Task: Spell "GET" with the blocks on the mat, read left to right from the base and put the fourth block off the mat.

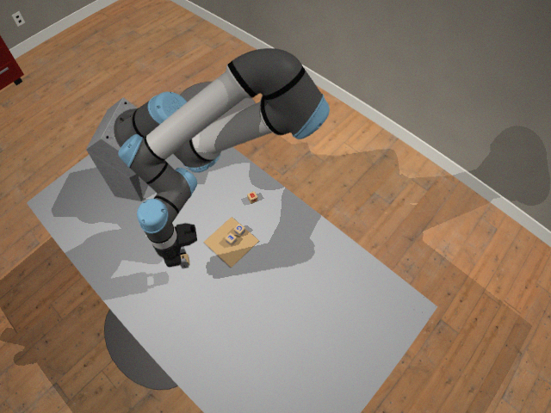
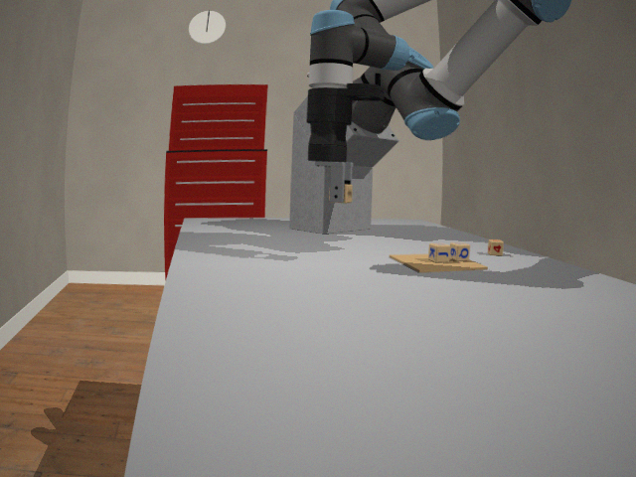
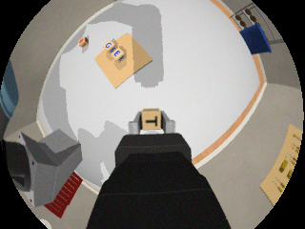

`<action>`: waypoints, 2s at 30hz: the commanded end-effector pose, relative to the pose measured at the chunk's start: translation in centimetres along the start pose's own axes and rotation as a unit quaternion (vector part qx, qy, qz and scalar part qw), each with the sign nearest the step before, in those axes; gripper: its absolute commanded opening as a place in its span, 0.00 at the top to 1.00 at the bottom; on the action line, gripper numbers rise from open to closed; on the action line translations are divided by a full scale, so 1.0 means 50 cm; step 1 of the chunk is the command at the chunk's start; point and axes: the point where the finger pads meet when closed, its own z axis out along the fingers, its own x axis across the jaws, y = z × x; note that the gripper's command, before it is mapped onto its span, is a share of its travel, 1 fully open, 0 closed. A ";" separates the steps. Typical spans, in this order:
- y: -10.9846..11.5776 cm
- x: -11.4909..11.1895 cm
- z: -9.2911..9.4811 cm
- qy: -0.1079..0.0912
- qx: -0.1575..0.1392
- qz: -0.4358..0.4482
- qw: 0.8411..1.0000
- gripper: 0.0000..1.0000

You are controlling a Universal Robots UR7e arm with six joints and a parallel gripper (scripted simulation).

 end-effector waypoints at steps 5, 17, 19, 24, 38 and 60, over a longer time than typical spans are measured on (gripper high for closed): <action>-0.076 -0.026 -0.001 -0.001 0.000 -0.097 0.995 0.43; -0.161 -0.064 -0.003 0.000 0.002 -0.213 0.977 0.43; -0.174 -0.071 -0.003 0.000 0.002 -0.231 0.973 0.43; -0.199 -0.085 -0.004 0.001 0.003 -0.266 0.964 0.43; -0.246 -0.116 -0.005 0.002 0.005 -0.335 0.942 0.43; -0.245 -0.116 0.001 0.001 0.005 -0.334 0.943 0.43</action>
